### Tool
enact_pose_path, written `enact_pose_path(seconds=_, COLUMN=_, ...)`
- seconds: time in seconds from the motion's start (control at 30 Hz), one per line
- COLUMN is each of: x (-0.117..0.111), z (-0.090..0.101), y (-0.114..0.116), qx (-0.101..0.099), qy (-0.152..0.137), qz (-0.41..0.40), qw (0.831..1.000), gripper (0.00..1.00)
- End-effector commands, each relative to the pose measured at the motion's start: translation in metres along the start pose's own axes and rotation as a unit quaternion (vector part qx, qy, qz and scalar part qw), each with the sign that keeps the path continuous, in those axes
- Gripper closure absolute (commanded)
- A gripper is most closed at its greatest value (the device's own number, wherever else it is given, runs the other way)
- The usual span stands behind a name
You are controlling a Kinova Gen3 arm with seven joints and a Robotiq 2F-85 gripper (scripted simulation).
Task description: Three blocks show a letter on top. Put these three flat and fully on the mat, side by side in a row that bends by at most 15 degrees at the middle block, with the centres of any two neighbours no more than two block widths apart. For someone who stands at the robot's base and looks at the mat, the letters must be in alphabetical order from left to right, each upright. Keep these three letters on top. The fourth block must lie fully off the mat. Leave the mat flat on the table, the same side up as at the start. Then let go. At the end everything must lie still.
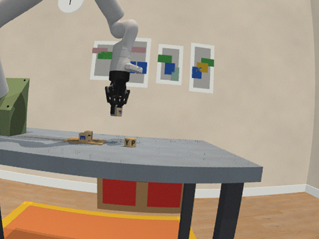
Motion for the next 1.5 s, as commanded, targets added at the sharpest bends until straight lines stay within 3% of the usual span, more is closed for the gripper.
enact_pose_path(seconds=0.0, x=0.005, z=0.003, y=0.001, qx=-0.001, qy=0.002, qz=-0.013, qw=1.000, gripper=0.74)
enact_pose_path(seconds=0.5, x=0.035, z=0.005, y=0.016, qx=-0.003, qy=0.003, qz=-0.179, qw=0.984, gripper=0.74)
enact_pose_path(seconds=0.87, x=0.063, z=0.006, y=0.036, qx=-0.003, qy=0.002, qz=-0.344, qw=0.939, gripper=0.74)
enact_pose_path(seconds=0.93, x=0.063, z=0.006, y=0.036, qx=-0.003, qy=0.002, qz=-0.344, qw=0.939, gripper=0.74)
enact_pose_path(seconds=1.27, x=0.080, z=0.007, y=0.053, qx=-0.001, qy=0.001, qz=-0.453, qw=0.891, gripper=0.74)
enact_pose_path(seconds=1.47, x=0.085, z=0.007, y=0.058, qx=0.000, qy=0.000, qz=-0.483, qw=0.875, gripper=0.74)
Point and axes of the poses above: the point where the finger pads meet when closed, its own z axis back along the fingers, its own y axis across the jaws, x = y × z, the point moved 5 cm from there along z, back along the fingers, and after that the axes turned 5 degrees about -z, right-handed, at the moved point
